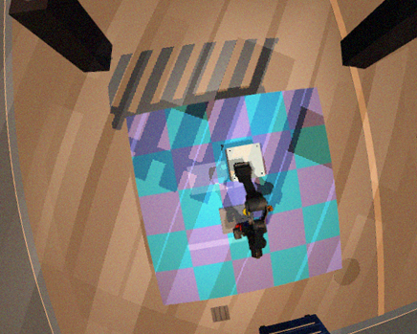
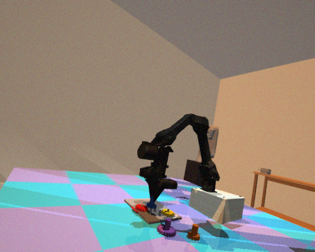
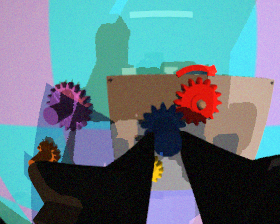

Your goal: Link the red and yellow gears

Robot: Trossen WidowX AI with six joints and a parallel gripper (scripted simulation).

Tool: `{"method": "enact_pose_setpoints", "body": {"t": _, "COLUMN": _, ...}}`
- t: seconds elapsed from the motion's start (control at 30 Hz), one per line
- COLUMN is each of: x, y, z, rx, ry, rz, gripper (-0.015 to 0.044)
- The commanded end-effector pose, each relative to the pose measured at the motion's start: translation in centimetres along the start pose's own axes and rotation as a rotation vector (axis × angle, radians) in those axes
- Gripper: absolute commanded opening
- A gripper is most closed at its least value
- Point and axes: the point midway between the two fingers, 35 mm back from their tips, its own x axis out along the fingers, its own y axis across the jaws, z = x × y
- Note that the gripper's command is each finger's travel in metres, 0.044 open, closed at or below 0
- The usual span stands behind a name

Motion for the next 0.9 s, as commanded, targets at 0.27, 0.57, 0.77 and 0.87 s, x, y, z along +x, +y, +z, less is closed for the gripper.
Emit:
{"method": "enact_pose_setpoints", "body": {"t": 0.27, "x": 2.0, "y": 0.0, "z": -0.1, "rx": 0.291, "ry": 0.002, "rz": -0.003, "gripper": 0.0}}
{"method": "enact_pose_setpoints", "body": {"t": 0.57, "x": 1.8, "y": -0.1, "z": -0.1, "rx": 0.375, "ry": 0.002, "rz": -0.003, "gripper": 0.0}}
{"method": "enact_pose_setpoints", "body": {"t": 0.77, "x": 1.9, "y": 0.0, "z": -0.1, "rx": 0.25, "ry": 0.002, "rz": -0.003, "gripper": 0.0}}
{"method": "enact_pose_setpoints", "body": {"t": 0.87, "x": 2.0, "y": 0.0, "z": -0.1, "rx": 0.164, "ry": 0.003, "rz": -0.002, "gripper": 0.0}}
